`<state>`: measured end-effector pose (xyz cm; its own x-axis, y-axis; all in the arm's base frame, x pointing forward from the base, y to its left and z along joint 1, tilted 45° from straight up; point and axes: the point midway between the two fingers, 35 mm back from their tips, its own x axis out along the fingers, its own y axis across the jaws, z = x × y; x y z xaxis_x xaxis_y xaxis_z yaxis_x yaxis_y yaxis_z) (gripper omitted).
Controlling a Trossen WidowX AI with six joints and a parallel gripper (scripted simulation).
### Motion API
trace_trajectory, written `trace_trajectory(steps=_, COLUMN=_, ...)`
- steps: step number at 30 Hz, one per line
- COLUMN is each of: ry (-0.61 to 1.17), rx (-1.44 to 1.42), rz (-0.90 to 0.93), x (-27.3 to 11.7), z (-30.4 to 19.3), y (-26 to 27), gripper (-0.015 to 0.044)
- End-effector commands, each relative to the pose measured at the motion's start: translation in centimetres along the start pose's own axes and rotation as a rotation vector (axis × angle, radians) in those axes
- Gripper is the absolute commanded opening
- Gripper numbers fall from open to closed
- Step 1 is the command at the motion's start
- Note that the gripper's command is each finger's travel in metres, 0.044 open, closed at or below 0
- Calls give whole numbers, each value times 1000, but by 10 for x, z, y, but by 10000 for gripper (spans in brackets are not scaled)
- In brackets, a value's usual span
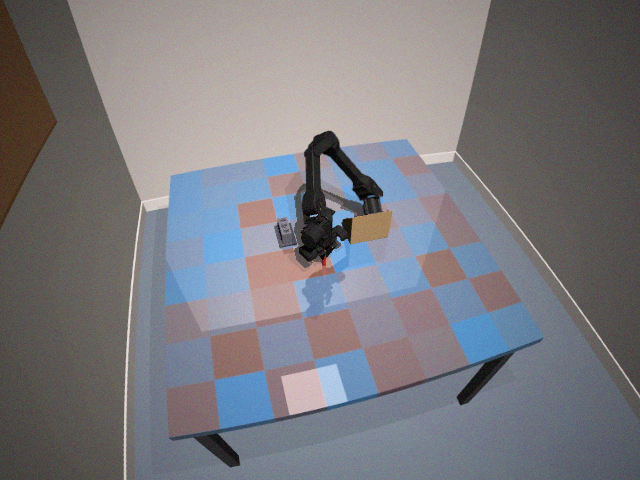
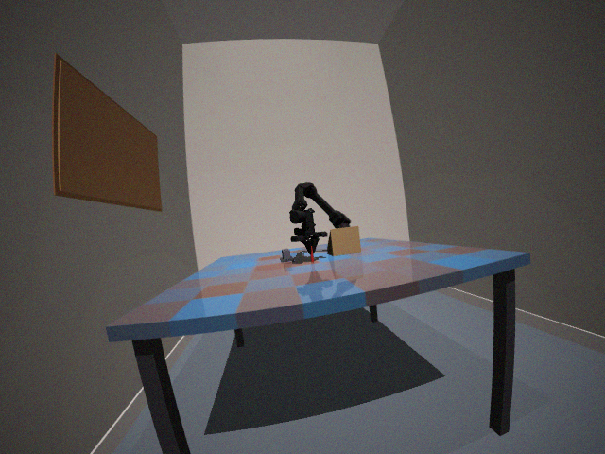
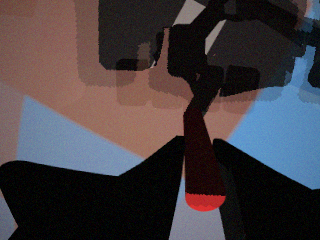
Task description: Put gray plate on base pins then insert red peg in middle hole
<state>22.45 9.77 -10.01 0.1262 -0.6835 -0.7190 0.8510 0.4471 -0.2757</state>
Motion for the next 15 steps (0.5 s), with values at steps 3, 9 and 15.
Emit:
trace_trajectory(steps=3, ry=-3, rx=-3, rz=1, x=0, z=0, y=0, gripper=0)
trace_trajectory(steps=9, ry=-3, rx=-3, rz=1, x=0, z=0, y=0, gripper=0)
trace_trajectory(steps=15, ry=-3, rx=-3, rz=2, x=-1, z=0, y=1, gripper=0)
